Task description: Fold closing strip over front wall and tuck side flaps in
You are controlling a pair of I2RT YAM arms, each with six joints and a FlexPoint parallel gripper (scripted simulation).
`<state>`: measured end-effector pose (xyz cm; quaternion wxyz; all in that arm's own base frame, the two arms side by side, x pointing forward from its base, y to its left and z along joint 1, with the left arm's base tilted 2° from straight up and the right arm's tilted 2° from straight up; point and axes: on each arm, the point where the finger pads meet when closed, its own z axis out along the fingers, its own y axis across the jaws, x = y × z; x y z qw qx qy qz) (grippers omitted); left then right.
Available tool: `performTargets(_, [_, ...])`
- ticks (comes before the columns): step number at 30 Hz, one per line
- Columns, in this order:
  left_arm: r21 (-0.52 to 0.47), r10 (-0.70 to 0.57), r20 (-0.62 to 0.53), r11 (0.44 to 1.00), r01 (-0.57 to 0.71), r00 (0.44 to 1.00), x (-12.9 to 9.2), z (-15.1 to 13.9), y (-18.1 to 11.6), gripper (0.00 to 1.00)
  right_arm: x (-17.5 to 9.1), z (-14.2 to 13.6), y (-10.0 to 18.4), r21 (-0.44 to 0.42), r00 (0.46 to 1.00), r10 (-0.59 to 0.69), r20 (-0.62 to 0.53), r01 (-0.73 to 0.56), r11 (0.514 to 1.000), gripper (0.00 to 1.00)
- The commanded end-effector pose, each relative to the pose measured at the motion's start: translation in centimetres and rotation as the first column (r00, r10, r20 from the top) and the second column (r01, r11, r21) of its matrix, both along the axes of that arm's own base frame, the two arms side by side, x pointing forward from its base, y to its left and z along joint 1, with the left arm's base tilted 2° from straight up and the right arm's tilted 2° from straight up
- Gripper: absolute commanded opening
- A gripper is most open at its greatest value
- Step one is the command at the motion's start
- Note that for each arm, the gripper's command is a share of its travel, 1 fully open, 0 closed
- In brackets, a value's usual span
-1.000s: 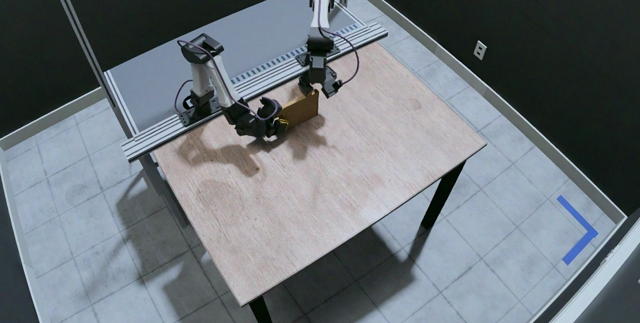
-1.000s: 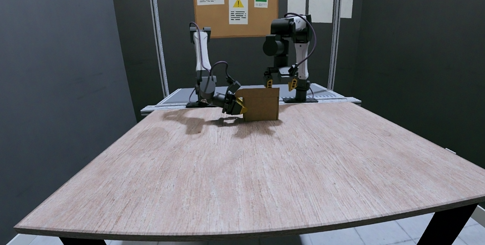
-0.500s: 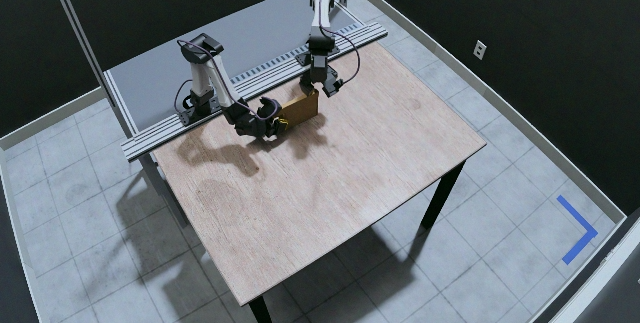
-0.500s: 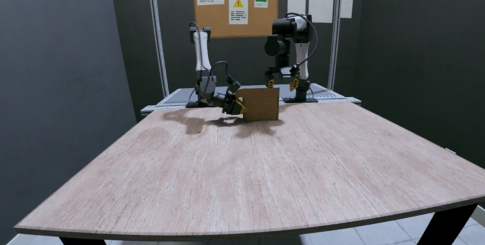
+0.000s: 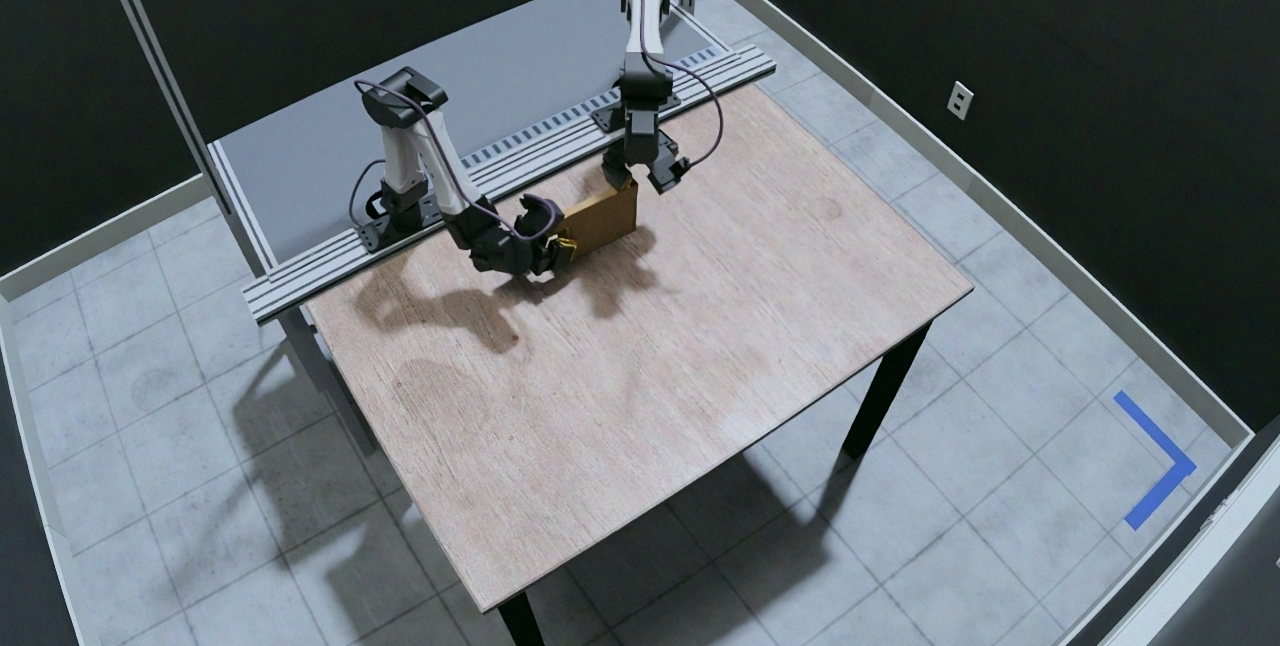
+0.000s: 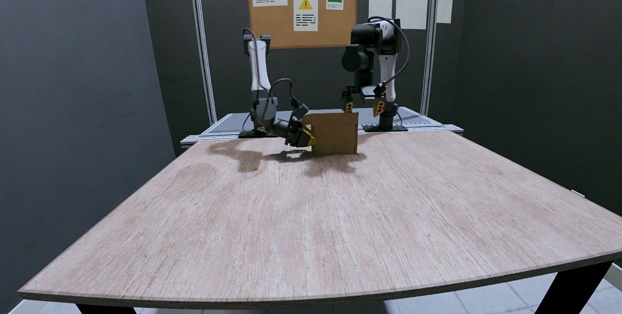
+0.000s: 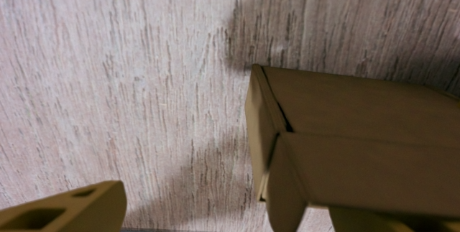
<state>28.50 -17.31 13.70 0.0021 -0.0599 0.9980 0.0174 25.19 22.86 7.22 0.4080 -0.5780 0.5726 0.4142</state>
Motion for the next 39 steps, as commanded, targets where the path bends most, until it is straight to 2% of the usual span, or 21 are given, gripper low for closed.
performTargets(1, [-0.015, -0.001, 0.041, 1.000, 0.001, 0.999, 0.0, 0.8, -0.1, 0.84, 0.2, 0.4, 0.2, 0.009, 1.000, 0.007, 0.028, -0.007, 1.000, 0.45])
performTargets(39, [-0.016, -0.002, 0.039, 1.000, 0.003, 0.999, -1.5, 0.7, -0.3, 0.84, 0.2, 0.4, 0.2, 0.009, 1.000, 0.007, 0.028, -0.007, 1.000, 0.45])
